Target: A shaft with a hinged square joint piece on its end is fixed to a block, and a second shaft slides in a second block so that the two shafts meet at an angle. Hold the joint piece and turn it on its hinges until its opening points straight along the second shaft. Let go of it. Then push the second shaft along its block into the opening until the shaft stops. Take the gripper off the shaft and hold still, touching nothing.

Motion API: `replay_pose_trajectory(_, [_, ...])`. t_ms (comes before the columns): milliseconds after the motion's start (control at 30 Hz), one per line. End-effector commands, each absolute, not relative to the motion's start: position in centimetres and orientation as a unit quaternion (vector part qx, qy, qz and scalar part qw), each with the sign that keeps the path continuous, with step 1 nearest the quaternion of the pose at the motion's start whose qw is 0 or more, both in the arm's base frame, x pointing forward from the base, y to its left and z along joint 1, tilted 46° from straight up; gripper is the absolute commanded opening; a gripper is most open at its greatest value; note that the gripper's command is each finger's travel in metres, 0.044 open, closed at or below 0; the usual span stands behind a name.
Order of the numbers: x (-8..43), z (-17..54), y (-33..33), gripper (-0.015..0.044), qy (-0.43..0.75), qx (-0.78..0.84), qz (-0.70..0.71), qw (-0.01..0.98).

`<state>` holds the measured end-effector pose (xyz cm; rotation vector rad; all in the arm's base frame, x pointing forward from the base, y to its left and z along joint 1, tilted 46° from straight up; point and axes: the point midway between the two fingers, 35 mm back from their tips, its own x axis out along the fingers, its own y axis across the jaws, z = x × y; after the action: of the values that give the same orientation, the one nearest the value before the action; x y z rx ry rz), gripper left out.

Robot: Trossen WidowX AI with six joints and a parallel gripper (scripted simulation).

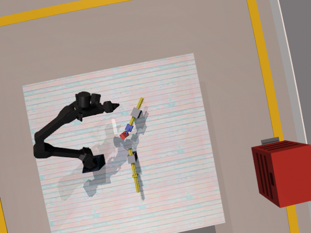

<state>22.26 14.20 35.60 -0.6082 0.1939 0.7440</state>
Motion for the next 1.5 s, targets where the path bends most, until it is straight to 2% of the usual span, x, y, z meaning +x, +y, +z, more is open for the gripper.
replay_pose_trajectory(0, [22.9,33.1,13.7,0.0440,0.133,-0.297,0.365,0.872])
replay_pose_trajectory(700, [23.6,21.8,9.0,0.0440,0.333,-0.234,0.402,0.820])
replay_pose_trajectory(1467, [20.0,14.7,5.2,0.0440,0.460,-0.027,0.428,0.778])
